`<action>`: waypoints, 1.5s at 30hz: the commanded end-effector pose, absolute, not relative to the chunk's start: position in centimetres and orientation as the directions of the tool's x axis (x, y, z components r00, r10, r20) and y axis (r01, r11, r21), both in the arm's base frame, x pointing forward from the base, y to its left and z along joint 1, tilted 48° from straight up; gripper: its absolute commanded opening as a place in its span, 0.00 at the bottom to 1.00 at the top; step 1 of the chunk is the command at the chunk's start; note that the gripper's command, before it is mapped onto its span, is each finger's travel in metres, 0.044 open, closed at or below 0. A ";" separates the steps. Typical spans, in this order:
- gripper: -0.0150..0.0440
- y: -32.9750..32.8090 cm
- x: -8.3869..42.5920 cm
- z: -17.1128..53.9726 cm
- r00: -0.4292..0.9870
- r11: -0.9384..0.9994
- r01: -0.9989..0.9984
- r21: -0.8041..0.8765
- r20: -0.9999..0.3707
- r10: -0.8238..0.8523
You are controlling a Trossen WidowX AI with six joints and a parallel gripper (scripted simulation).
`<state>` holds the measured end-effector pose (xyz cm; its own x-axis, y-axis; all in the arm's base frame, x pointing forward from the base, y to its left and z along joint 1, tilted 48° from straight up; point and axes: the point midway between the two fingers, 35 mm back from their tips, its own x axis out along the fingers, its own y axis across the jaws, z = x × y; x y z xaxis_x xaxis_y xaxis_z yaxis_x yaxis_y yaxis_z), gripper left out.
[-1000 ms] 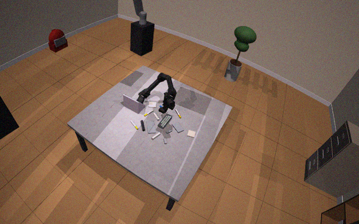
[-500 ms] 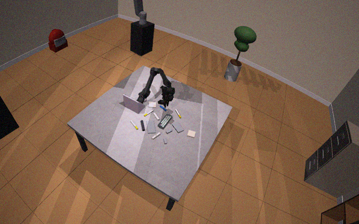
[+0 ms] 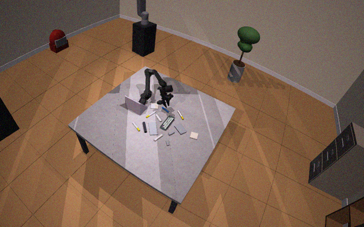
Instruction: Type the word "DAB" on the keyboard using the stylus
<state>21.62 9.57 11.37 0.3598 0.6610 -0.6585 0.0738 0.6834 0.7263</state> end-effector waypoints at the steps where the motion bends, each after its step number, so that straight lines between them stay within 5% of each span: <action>1: 0.51 9.8 21.4 11.1 0.360 0.680 0.078 0.729 -0.656 0.663; 45: 0.51 12.5 20.7 8.6 0.361 0.679 0.077 0.730 -0.655 0.664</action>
<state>20.80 12.38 8.91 0.3611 0.6668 -0.6519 0.0711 0.6774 0.7322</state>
